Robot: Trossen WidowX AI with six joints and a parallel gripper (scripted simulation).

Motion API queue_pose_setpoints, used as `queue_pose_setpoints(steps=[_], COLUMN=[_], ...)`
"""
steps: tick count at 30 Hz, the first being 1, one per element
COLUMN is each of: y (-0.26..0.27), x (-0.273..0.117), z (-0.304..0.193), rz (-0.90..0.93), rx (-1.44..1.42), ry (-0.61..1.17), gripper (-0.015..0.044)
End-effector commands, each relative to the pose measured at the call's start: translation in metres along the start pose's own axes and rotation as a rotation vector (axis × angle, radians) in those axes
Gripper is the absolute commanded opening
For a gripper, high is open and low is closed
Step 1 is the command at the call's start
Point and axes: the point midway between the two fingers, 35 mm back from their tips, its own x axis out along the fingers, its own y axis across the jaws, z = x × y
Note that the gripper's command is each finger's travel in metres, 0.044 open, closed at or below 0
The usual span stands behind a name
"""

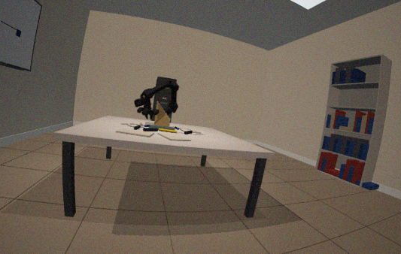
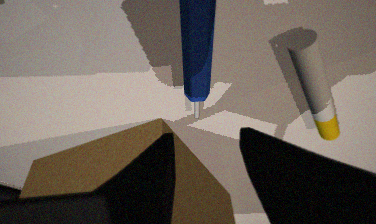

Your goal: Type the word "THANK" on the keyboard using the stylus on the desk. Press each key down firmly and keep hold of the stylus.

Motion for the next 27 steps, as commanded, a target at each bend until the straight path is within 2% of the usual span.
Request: queue_pose_setpoints(steps=[1, 27], y=[-0.002, -0.001], x=[0.000, 0.019], z=[0.002, 0.012], rz=[-0.007, -0.006], rx=[-0.005, -0.005], ry=[0.003, 0.004], gripper=[0.0150, 0.0150])
